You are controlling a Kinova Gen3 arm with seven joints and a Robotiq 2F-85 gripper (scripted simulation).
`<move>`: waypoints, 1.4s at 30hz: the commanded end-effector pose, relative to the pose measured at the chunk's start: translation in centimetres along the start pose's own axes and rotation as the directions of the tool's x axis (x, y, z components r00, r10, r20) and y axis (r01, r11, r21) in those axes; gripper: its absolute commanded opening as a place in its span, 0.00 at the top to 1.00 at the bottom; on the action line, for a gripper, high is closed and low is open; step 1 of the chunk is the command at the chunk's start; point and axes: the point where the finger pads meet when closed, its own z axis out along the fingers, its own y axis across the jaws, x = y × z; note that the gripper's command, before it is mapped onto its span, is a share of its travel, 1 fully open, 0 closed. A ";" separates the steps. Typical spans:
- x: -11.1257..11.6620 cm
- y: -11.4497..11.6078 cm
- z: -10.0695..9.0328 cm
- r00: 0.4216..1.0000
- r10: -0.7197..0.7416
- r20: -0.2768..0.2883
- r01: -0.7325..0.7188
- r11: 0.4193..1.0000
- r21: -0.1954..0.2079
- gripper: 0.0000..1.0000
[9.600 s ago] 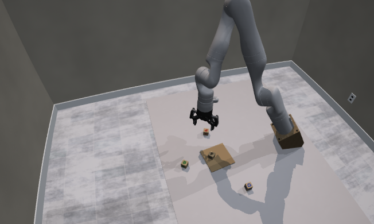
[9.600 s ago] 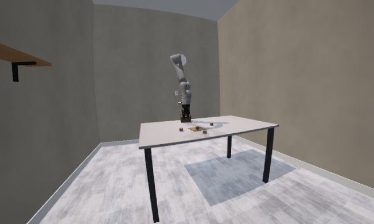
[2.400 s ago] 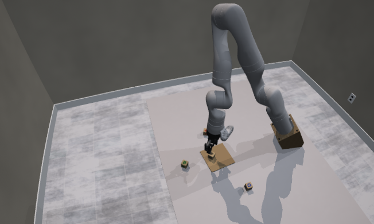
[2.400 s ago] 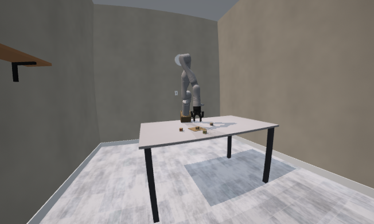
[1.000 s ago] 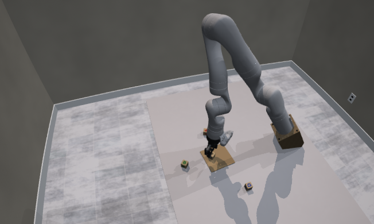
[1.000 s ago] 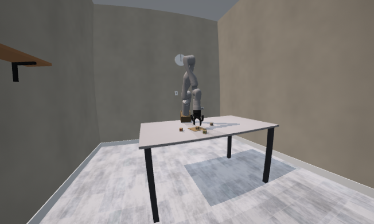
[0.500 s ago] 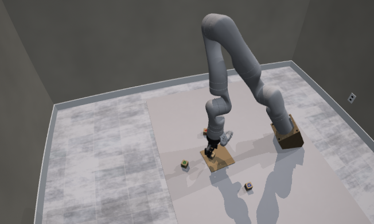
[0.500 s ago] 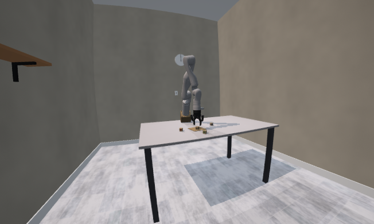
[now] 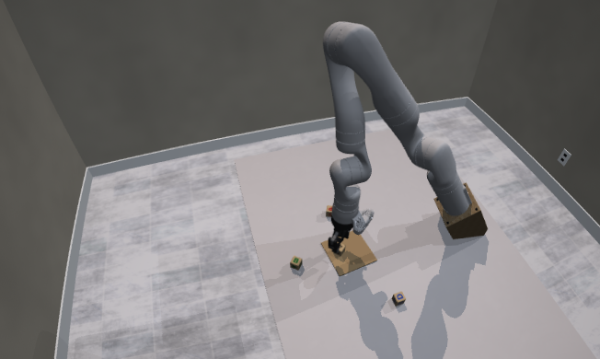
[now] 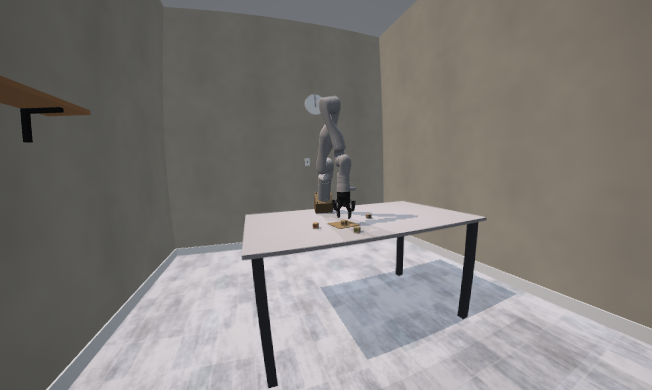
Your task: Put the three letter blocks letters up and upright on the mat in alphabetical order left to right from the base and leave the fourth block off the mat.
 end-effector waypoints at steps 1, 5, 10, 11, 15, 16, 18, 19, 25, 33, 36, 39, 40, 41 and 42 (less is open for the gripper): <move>0.0 0.0 0.0 1.000 0.000 0.000 0.000 1.000 -0.001 0.33; 0.0 0.0 0.0 1.000 0.000 0.000 0.000 1.000 -0.001 0.33; 0.0 0.0 0.0 1.000 0.000 0.000 0.000 1.000 -0.001 0.33; 0.0 0.0 0.0 1.000 0.000 0.000 0.000 1.000 -0.001 0.33; 0.0 0.0 0.0 1.000 0.000 0.000 0.000 1.000 -0.001 0.33; 0.0 0.0 0.0 1.000 0.000 0.000 0.000 1.000 -0.001 0.33; 0.0 0.0 0.1 1.000 0.000 0.000 0.000 1.000 -0.001 0.33; 0.0 0.0 0.1 1.000 0.000 0.000 0.000 1.000 -0.001 0.33; 0.0 0.0 0.3 1.000 0.000 0.000 0.000 1.000 -0.001 0.33; 0.0 0.0 1.1 1.000 0.000 0.000 0.000 1.000 -0.001 0.33; 0.0 0.0 1.4 1.000 0.000 0.000 0.000 1.000 -0.001 0.33; 0.0 0.0 1.8 1.000 0.000 0.000 0.000 1.000 -0.001 0.33; 0.0 0.0 1.9 1.000 0.000 0.000 0.000 1.000 -0.001 0.33; 0.0 0.0 1.9 1.000 0.000 0.000 0.000 1.000 -0.001 0.33; 0.0 0.0 1.9 1.000 0.000 0.000 0.000 1.000 -0.001 0.33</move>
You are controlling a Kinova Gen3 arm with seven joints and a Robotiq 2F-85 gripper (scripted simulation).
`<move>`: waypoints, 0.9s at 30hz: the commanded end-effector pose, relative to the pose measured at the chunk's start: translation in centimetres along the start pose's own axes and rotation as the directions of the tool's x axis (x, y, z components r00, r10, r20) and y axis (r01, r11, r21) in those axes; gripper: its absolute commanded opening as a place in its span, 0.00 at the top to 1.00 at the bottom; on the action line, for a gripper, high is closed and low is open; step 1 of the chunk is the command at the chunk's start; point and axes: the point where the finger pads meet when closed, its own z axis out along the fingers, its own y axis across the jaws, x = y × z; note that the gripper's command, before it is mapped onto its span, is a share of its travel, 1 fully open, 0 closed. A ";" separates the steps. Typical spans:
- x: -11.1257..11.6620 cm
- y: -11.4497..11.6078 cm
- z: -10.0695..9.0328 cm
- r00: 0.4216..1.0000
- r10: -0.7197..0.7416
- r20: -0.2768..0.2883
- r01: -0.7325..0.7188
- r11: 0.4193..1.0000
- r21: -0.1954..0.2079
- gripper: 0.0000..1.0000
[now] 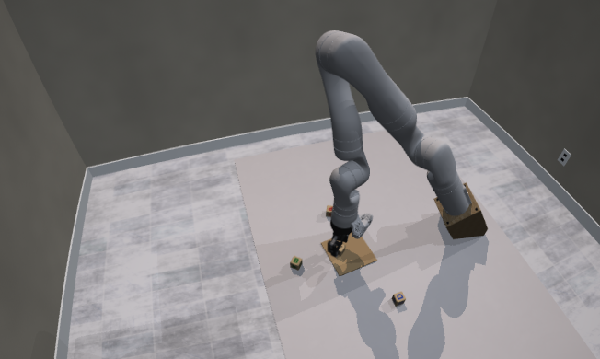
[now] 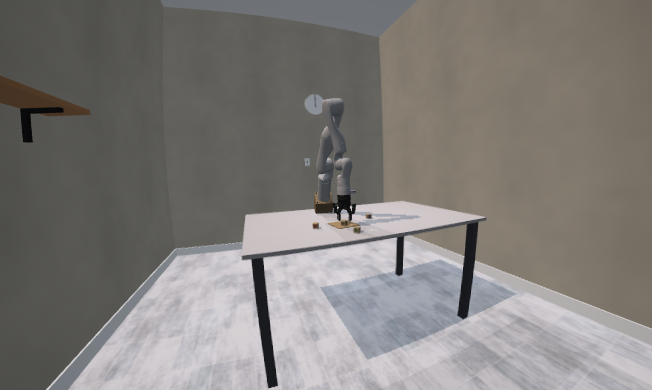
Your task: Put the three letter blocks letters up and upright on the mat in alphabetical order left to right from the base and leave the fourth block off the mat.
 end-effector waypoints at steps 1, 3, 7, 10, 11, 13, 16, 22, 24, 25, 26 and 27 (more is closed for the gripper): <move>0.0 -0.4 0.3 1.000 0.003 -0.001 -0.003 1.000 0.010 0.33; 0.0 -0.4 0.6 1.000 0.003 -0.001 -0.003 1.000 0.009 0.33; 0.0 -0.4 1.1 1.000 0.003 -0.001 -0.003 1.000 0.009 0.33; 0.0 -0.4 1.4 1.000 0.003 -0.001 -0.003 1.000 0.010 0.33; 0.0 -0.4 1.5 1.000 0.003 -0.001 -0.003 1.000 0.009 0.33; 0.0 -0.4 1.7 1.000 0.003 -0.001 -0.003 1.000 0.010 0.33; 0.0 -0.4 1.8 1.000 0.003 -0.001 -0.003 1.000 0.010 0.33; 0.0 -0.4 2.0 1.000 0.003 -0.001 -0.003 1.000 0.009 0.33; 0.0 -0.4 2.0 1.000 0.003 -0.001 -0.003 1.000 0.009 0.33; 0.0 -0.4 2.0 1.000 0.003 -0.001 -0.003 1.000 0.009 0.33; 0.0 -0.4 2.0 1.000 0.003 -0.001 -0.003 1.000 0.009 0.33; 0.0 -0.4 2.0 1.000 0.003 -0.001 -0.003 1.000 0.009 0.33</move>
